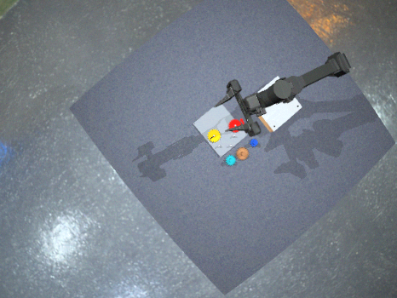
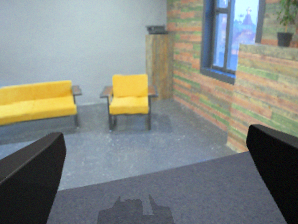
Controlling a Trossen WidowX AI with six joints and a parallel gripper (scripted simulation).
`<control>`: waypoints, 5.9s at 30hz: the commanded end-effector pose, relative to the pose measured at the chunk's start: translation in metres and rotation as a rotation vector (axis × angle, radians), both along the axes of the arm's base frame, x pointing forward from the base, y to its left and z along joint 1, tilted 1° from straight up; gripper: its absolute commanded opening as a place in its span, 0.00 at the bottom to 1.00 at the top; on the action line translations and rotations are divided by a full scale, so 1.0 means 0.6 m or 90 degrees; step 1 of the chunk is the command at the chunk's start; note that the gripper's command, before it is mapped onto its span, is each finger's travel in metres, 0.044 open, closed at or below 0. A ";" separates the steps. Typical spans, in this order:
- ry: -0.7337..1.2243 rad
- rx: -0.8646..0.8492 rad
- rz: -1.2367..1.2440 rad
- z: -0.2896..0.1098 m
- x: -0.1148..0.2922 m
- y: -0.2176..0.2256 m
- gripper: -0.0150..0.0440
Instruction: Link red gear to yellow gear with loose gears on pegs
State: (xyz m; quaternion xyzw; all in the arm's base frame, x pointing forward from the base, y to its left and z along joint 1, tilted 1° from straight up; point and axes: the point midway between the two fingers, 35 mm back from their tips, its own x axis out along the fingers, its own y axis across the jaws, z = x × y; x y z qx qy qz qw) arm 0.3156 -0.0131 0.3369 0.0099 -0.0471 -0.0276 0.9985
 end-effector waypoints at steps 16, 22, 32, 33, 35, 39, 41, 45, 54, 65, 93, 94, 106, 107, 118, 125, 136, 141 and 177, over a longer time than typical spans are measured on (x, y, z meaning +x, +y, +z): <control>0.581 -0.147 0.252 -0.328 -0.009 0.200 1.00; 0.843 -0.278 0.356 -0.438 -0.114 0.246 1.00; 0.990 -0.369 0.407 -0.477 -0.183 0.261 1.00; 0.990 -0.369 0.407 -0.477 -0.182 0.262 1.00; 0.990 -0.369 0.407 -0.485 -0.182 0.263 1.00; 0.990 -0.369 0.407 -0.502 -0.182 0.264 1.00; 0.990 -0.369 0.407 -0.504 -0.182 0.264 1.00; 0.990 -0.369 0.407 -0.514 -0.181 0.265 1.00; 0.990 -0.369 0.407 -0.538 -0.181 0.265 1.00; 0.990 -0.369 0.407 -0.547 -0.181 0.265 0.87; 0.990 -0.369 0.407 -0.527 -0.176 0.270 0.25; 0.990 -0.369 0.407 -0.523 -0.175 0.270 0.25; 0.990 -0.368 0.407 -0.478 -0.169 0.277 0.25; 0.990 -0.368 0.407 -0.474 -0.168 0.278 0.25; 0.989 -0.368 0.408 -0.430 -0.166 0.281 0.25; 0.989 -0.368 0.408 -0.402 -0.167 0.282 0.25; 0.989 -0.368 0.408 -0.357 -0.172 0.281 0.25; 0.989 -0.368 0.408 -0.336 -0.176 0.279 0.25; 0.988 -0.367 0.406 -0.371 -0.114 0.221 0.25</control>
